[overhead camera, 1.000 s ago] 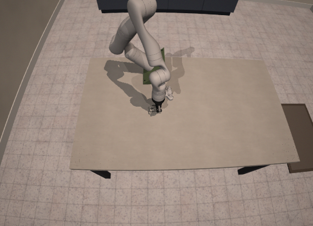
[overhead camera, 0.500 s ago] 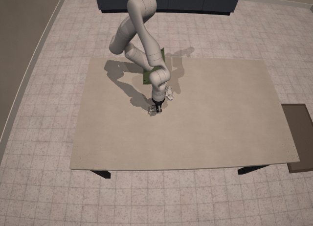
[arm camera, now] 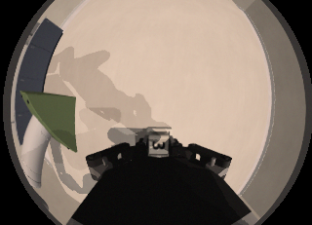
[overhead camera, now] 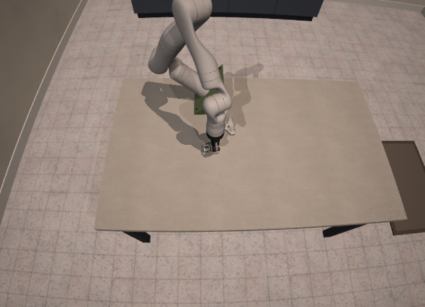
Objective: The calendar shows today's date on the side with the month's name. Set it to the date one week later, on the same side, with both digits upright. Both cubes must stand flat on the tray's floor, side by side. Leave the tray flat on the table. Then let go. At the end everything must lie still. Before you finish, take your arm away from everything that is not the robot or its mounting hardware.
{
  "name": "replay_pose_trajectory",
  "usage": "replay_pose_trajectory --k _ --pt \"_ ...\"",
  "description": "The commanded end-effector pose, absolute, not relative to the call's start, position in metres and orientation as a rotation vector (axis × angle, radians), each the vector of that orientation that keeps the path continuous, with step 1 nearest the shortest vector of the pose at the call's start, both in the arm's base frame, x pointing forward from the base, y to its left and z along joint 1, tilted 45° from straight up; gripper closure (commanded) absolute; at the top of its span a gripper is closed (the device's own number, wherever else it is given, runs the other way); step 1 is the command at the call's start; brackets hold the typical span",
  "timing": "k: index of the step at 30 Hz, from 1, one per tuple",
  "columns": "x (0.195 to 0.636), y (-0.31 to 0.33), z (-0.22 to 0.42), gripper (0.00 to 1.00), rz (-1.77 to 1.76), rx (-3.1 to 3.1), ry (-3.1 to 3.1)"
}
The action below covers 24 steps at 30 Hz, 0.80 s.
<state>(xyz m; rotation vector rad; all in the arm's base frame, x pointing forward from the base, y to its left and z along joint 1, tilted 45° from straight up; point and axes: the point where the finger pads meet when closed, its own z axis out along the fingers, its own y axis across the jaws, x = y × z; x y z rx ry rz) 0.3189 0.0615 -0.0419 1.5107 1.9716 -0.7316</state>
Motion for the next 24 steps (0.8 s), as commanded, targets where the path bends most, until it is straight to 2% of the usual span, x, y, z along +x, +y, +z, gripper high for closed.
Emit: replay_pose_trajectory --k 1,24 --pt "0.319 0.075 -0.032 0.74 -0.717 1.519 1.972" --pt "0.312 0.129 0.026 0.74 -0.716 1.519 1.961"
